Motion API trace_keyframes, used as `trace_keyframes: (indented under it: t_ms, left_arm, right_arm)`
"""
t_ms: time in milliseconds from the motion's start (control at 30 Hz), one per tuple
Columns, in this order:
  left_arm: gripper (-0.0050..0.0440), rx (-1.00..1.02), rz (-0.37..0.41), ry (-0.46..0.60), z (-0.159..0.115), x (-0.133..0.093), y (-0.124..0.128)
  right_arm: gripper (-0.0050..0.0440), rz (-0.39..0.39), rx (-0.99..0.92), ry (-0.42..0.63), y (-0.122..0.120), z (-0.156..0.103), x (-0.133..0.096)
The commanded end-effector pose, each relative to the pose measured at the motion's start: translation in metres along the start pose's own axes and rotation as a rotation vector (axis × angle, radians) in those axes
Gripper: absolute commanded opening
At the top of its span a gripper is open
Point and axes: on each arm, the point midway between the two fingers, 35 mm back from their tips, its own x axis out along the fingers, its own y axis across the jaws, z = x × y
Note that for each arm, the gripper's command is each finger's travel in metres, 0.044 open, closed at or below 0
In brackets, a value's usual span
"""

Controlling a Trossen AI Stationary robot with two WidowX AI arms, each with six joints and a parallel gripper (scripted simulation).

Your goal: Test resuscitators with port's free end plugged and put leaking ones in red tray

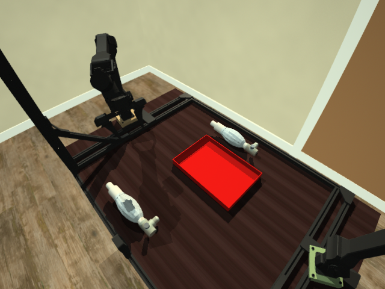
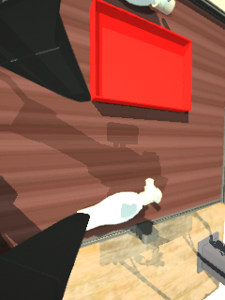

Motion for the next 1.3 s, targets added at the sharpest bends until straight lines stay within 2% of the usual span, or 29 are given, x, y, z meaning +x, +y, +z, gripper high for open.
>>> trace_keyframes:
  t_ms: [0,100,467,667,833,1033,1067,1233,1267]
  left_arm:
    - [0.044,0.002,-0.002,0.003,-0.001,0.0,0.0]
    - [0.044,0.002,-0.002,0.003,-0.001,0.0,0.0]
    - [0.044,0.001,-0.001,0.002,0.0,0.0,0.0]
    - [0.044,0.001,-0.001,0.002,0.0,0.0,0.0]
    - [0.044,0.001,0.0,0.005,-0.001,0.001,0.0]
    - [0.044,0.001,0.0,0.005,-0.001,0.001,0.0]
    - [0.044,0.001,0.0,0.005,-0.001,0.001,0.0]
    - [0.044,0.001,0.0,0.005,-0.001,0.001,0.0]
    - [0.044,0.0,-0.001,0.003,0.0,0.0,0.0]
  right_arm:
    - [0.0,0.011,-0.007,-0.078,0.002,0.04,0.005]
    - [0.0,0.011,-0.007,-0.078,0.002,0.04,0.005]
    - [0.0,0.038,-0.306,-0.136,-0.002,0.068,0.006]
    - [0.0,0.038,-0.306,-0.136,-0.002,0.068,0.006]
    - [0.0,0.005,-0.28,0.079,-0.023,-0.015,-0.003]
    - [0.0,-0.027,-0.279,0.325,-0.045,-0.093,-0.024]
    - [0.0,-0.027,-0.279,0.325,-0.049,-0.106,-0.027]
    - [0.0,-0.027,-0.279,0.325,-0.049,-0.106,-0.027]
    - [0.0,-0.028,-0.279,0.364,-0.051,-0.122,-0.033]
